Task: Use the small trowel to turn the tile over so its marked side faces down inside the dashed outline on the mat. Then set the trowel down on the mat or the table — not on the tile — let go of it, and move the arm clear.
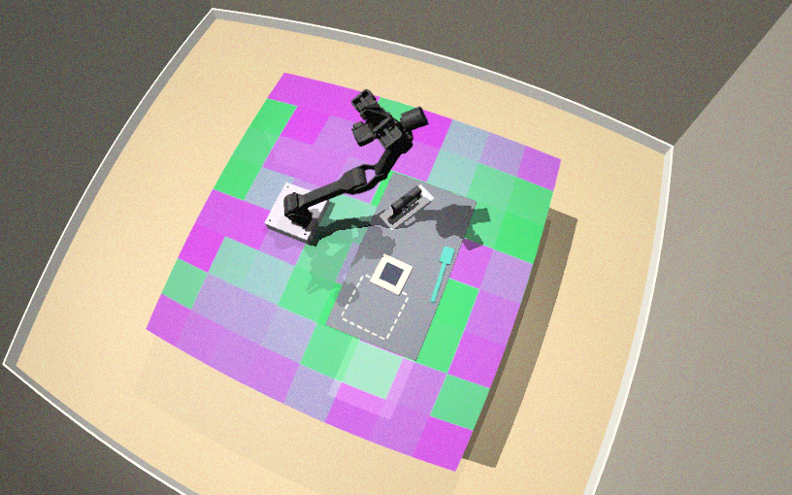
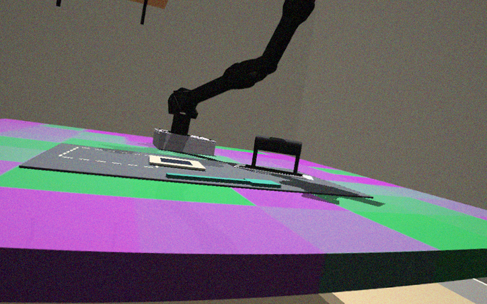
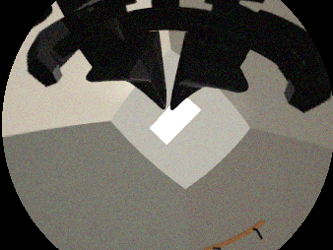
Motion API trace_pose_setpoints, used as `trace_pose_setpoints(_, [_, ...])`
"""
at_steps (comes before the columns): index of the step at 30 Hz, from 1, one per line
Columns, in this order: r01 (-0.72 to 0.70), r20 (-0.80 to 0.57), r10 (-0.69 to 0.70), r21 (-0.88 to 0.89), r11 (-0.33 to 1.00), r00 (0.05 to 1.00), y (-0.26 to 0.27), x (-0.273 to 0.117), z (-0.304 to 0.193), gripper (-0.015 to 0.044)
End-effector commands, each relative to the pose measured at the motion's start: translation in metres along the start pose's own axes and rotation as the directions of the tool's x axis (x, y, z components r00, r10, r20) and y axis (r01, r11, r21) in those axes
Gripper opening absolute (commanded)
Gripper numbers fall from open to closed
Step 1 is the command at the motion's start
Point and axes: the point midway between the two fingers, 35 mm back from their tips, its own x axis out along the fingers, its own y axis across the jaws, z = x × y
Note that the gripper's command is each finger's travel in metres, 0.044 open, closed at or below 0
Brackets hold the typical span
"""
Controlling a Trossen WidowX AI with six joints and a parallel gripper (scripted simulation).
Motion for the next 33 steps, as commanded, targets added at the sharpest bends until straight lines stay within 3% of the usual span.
trace_pose_setpoints(1, [0.000, 0.000, 0.000, 0.000, 1.000, 1.000, 0.0001, 0.0001, 0.0000, 0.0000])
trace_pose_setpoints(12, [0.000, 0.000, 0.000, 0.000, 1.000, 1.000, 0.0001, 0.0001, 0.0000, 0.0000])
trace_pose_setpoints(16, [0.000, 0.000, 0.000, 0.000, 1.000, 1.000, 0.0001, 0.0001, 0.0000, 0.0100])
trace_pose_setpoints(33, [0.000, 0.000, 0.000, 0.000, 1.000, 1.000, 0.0000, -0.0001, 0.0000, 0.0100])
